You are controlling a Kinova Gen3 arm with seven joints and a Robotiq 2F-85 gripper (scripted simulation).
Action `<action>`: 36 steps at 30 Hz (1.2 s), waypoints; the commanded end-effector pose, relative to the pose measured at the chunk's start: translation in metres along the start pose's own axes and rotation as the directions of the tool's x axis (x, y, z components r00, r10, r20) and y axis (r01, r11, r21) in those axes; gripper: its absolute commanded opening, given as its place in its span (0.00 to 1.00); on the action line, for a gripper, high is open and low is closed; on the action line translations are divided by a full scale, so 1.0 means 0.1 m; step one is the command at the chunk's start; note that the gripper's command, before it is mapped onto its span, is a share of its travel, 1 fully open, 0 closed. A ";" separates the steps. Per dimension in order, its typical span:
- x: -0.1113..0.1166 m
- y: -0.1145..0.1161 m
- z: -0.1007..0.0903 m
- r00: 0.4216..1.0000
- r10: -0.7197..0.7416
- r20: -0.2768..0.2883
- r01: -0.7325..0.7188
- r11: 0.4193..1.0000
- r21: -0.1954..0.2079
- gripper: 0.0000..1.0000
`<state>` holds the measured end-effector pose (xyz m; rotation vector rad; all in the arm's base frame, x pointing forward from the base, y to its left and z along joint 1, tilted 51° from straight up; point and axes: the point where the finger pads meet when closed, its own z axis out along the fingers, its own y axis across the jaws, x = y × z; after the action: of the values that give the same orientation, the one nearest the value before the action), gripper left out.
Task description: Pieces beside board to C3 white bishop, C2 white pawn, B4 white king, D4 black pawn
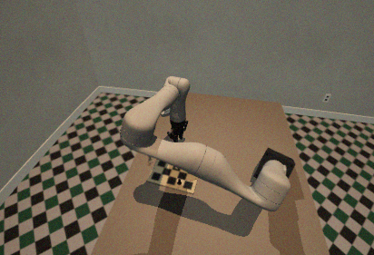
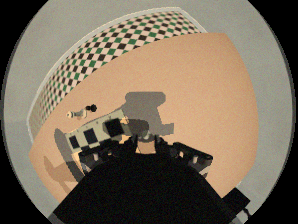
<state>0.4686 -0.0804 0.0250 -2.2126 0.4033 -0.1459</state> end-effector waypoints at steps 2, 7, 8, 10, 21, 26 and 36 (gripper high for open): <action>0.00 0.00 -0.01 1.000 0.000 -0.002 0.000 1.000 -0.001 0.34; 0.00 0.00 -0.01 1.000 0.000 -0.002 0.000 1.000 -0.001 0.34; 0.00 0.00 -0.01 1.000 0.000 -0.002 0.000 1.000 -0.001 0.34; 0.00 0.00 -0.01 1.000 0.000 -0.002 0.000 1.000 -0.001 0.34; 0.00 0.00 -0.01 1.000 0.000 -0.002 0.000 1.000 -0.001 0.34; 0.00 0.00 -0.01 1.000 0.000 -0.002 0.000 1.000 -0.001 0.34; 0.00 0.00 0.07 1.000 0.000 -0.002 0.000 1.000 -0.001 0.34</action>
<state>0.4707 -0.0769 0.0215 -2.2133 0.4047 -0.1500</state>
